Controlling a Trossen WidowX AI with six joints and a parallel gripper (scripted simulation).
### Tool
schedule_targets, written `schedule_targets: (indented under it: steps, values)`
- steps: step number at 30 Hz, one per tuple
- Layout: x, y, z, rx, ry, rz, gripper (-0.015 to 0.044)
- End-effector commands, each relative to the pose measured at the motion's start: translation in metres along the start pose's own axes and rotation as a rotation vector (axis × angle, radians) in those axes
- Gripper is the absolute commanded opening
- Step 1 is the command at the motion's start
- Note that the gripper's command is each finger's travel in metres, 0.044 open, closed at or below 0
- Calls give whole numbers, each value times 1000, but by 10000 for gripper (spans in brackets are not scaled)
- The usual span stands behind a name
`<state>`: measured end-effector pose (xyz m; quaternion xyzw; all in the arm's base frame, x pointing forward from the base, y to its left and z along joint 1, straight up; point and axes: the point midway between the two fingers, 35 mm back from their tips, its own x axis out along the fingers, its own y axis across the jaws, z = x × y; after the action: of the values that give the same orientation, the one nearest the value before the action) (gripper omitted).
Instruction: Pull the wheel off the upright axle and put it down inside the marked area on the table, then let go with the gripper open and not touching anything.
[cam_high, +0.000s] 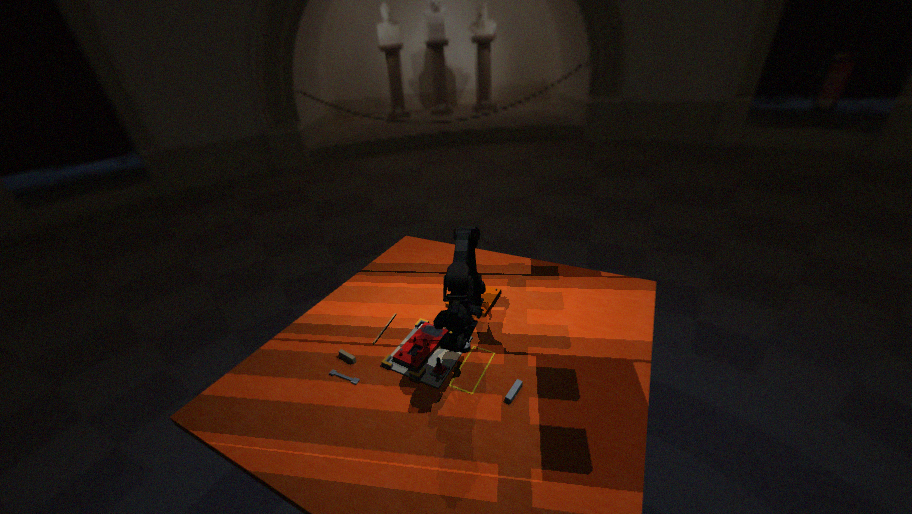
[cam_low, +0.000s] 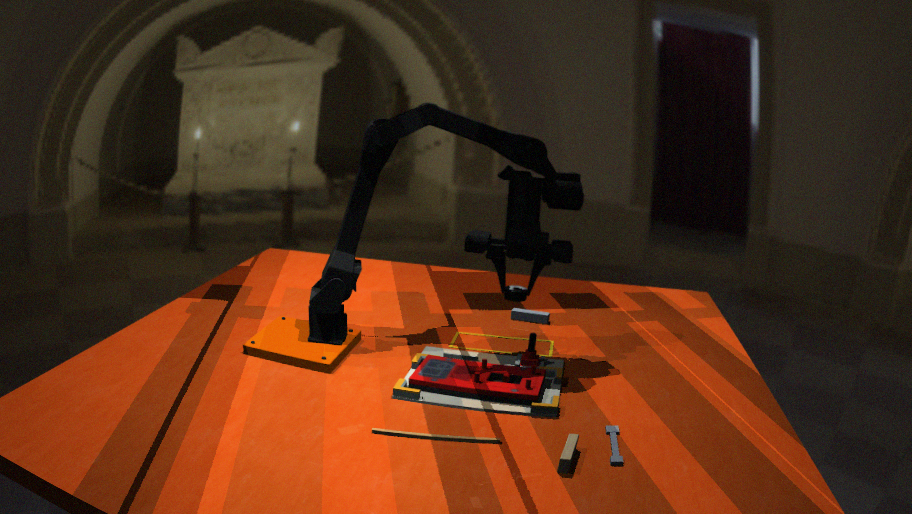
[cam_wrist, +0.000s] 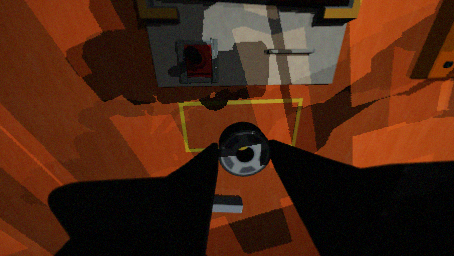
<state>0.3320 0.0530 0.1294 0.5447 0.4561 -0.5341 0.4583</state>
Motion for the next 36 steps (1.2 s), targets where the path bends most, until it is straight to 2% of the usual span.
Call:
schedule_targets:
  steps: [1, 14, 29, 34, 36]
  values:
    - [-4, -10, -14, 15, 2, 12, 0]
    - [18, -14, -21, 20, 1, 14, 0]
    - [93, -13, -21, 20, 1, 13, 0]
    - [100, -14, -20, 20, 1, 13, 0]
    - [98, -14, -21, 15, 3, 7, 53]
